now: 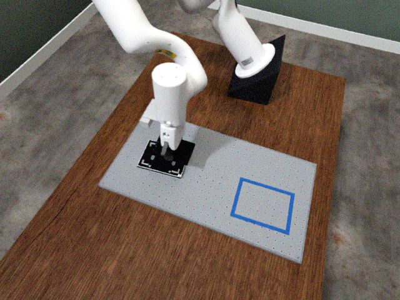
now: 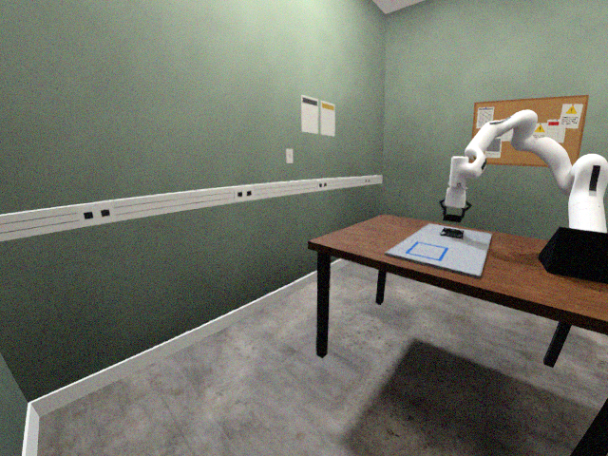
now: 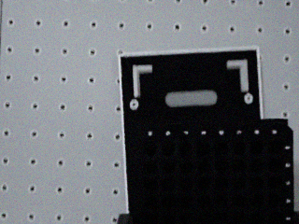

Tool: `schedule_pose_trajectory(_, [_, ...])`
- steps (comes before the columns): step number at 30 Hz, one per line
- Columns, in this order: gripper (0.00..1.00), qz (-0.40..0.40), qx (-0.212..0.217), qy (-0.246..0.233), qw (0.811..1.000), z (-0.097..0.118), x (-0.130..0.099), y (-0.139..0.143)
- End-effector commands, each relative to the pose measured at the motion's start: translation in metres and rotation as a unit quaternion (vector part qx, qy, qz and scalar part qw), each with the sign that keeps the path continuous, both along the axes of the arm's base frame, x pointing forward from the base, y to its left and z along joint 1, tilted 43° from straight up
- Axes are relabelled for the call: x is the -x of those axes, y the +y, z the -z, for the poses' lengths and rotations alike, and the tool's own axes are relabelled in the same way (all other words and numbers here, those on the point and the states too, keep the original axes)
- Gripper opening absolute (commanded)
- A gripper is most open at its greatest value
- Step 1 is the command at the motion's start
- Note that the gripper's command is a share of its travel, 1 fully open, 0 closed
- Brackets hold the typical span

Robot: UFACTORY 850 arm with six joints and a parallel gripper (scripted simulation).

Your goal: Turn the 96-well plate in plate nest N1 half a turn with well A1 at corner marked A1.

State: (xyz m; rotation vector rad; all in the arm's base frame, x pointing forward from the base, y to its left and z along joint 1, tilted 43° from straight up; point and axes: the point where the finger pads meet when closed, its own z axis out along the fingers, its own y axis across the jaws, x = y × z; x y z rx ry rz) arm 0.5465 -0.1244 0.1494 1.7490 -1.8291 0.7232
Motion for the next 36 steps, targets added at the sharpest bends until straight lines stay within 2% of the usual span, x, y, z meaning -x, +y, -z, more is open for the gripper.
schedule_pose_trajectory(1, [0.00,0.000,0.000,-0.001,1.000,0.012,-0.004,0.013])
schedule_pose_trajectory(36, [0.00,0.000,0.000,-0.001,1.000,0.084,-0.024,0.085])
